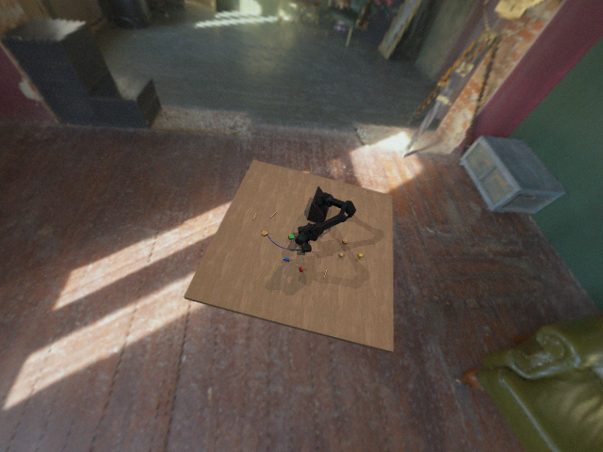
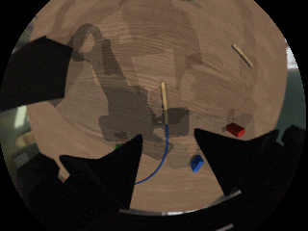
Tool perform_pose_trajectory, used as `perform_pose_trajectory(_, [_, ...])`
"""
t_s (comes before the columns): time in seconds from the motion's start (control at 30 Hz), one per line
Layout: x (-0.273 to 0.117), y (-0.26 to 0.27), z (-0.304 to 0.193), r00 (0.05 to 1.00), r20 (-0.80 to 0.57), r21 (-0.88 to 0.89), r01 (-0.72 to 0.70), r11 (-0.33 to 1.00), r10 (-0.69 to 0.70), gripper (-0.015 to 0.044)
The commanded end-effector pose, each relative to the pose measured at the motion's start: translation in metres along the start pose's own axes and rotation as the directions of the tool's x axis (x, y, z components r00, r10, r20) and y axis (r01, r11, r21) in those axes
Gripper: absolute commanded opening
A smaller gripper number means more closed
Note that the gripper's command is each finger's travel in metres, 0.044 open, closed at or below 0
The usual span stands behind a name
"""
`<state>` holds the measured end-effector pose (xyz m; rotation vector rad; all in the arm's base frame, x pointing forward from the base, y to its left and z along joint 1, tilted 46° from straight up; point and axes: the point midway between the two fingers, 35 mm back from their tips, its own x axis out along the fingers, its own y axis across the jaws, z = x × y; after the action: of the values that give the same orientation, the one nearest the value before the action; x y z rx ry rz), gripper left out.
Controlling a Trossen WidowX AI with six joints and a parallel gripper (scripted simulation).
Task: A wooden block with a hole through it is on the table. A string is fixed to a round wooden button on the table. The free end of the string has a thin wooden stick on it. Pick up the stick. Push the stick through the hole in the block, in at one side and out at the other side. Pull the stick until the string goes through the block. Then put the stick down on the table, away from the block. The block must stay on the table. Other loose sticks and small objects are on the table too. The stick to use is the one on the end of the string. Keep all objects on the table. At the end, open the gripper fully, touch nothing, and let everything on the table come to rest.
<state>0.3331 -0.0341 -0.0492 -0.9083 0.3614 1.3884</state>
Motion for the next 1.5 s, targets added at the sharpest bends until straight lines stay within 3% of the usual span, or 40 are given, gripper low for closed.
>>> perform_pose_trajectory(0.0, [-0.002,-0.003,0.001,1.000,-0.001,-0.014,0.008,1.000,-0.008,0.0230])
perform_pose_trajectory(0.13, [-0.002,-0.003,0.001,1.000,-0.001,-0.014,0.008,1.000,-0.008,0.0125])
perform_pose_trajectory(0.6, [0.001,-0.003,0.001,1.000,-0.002,-0.014,0.008,1.000,-0.008,0.0123])
perform_pose_trajectory(1.47, [0.043,-0.004,0.000,1.000,-0.001,-0.013,0.008,1.000,-0.008,0.0123])
